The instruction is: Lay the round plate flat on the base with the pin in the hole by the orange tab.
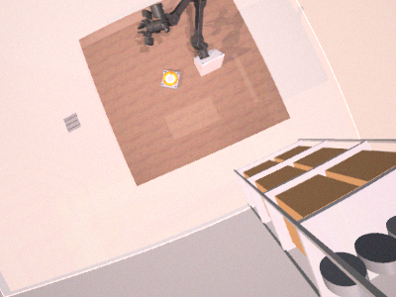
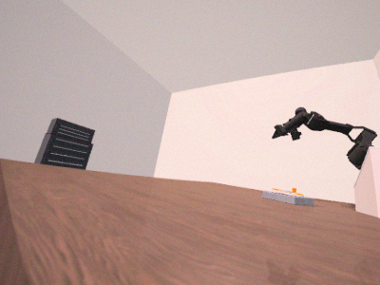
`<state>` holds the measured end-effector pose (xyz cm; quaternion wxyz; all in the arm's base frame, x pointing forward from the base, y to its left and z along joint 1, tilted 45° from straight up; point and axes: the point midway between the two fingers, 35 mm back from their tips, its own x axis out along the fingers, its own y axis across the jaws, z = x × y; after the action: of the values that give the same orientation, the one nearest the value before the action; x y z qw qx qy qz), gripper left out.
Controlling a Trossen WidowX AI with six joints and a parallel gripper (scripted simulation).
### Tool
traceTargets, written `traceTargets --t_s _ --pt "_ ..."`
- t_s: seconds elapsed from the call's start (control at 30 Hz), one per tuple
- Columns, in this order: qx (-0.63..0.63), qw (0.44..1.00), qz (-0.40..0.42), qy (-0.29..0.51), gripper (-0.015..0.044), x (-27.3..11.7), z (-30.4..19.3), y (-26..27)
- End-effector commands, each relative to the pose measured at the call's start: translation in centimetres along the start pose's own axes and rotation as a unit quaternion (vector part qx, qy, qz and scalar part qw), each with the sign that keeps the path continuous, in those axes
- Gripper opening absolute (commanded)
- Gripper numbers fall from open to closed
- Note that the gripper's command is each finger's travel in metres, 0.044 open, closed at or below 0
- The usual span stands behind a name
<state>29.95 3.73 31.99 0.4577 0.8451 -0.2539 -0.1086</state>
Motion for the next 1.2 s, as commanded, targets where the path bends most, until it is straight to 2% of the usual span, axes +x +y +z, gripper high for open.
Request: traceTargets --t_s 0.0,0.07,0.17,0.27,0.3,0.33,0.4,0.53,0.57,0.6,0.67,0.73,0.8,1.17 --pt "-0.33 0.939 -0.098 0.008 0.0 1.0 0.9 -7.6" --pt "-0.389 0.914 -0.118 0.012 0.0 1.0 1.3 -8.9" --pt "-0.567 0.802 -0.186 0.03 0.0 0.8 3.4 -13.3" --pt "-0.686 0.685 -0.24 0.052 0.0 0.3 5.7 -16.3" --pt "-0.697 0.672 -0.246 0.054 0.0 0.3 5.9 -16.6" --pt "-0.728 0.631 -0.262 0.063 0.0 0.1 6.7 -17.4" --pt "-0.805 0.497 -0.311 0.091 0.0 -0.8 9.3 -19.5" --pt "-0.871 0.279 -0.378 0.142 0.0 -2.5 13.4 -21.5" --pt "-0.874 0.264 -0.382 0.145 0.0 -2.7 13.6 -21.6" --pt "-0.878 0.22 -0.394 0.157 0.0 -3.2 14.5 -21.9" --pt "-0.877 0.062 -0.434 0.199 0.0 -4.9 17.3 -22.4" --pt "-0.857 -0.048 -0.458 0.229 0.0 -6.2 19.1 -22.4" --pt "-0.85 -0.076 -0.464 0.237 0.0 -6.5 19.6 -22.3" --pt "-0.85 -0.076 -0.464 0.237 0.0 -6.3 19.5 -22.1"
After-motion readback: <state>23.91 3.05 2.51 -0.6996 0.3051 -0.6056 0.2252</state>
